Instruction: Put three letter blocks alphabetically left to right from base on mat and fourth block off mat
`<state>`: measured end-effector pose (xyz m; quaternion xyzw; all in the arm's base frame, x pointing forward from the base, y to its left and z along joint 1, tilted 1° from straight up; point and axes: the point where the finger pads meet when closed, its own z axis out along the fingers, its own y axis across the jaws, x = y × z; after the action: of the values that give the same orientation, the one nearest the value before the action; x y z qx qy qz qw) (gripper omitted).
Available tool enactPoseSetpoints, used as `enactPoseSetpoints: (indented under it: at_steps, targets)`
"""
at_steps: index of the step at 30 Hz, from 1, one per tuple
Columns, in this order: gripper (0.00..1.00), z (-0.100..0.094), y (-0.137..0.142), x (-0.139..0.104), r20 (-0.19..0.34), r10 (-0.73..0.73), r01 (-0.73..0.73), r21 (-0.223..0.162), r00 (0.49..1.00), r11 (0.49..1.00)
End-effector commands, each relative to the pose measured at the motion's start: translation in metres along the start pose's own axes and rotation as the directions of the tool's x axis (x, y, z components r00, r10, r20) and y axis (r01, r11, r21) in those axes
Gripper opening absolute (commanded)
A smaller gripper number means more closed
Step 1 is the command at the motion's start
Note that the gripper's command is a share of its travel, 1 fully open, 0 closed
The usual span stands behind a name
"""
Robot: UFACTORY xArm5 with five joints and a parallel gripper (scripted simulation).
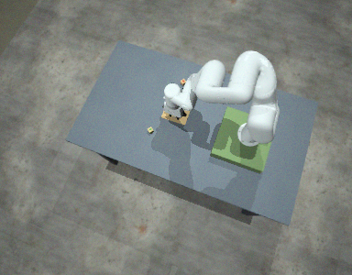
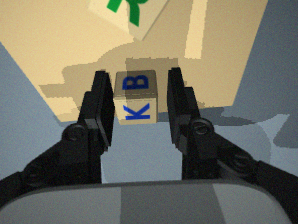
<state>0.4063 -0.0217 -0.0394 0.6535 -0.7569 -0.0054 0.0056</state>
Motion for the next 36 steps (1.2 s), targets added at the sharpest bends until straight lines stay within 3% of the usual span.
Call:
enactPoseSetpoints:
  at_steps: [1,7,8,36]
  targets:
    - [0.42,-0.001,-0.0013,-0.0001,0.0,0.0,0.0,0.003,1.0,1.0]
    - [0.42,-0.001,-0.0013,-0.0001,0.0,0.0,0.0,0.003,1.0,1.0]
    - [0.21,-0.001,-0.0013,-0.0001,0.0,0.0,0.0,0.003,1.0,1.0]
    - [0.21,-0.001,-0.0013,-0.0001,0.0,0.0,0.0,0.003,1.0,1.0]
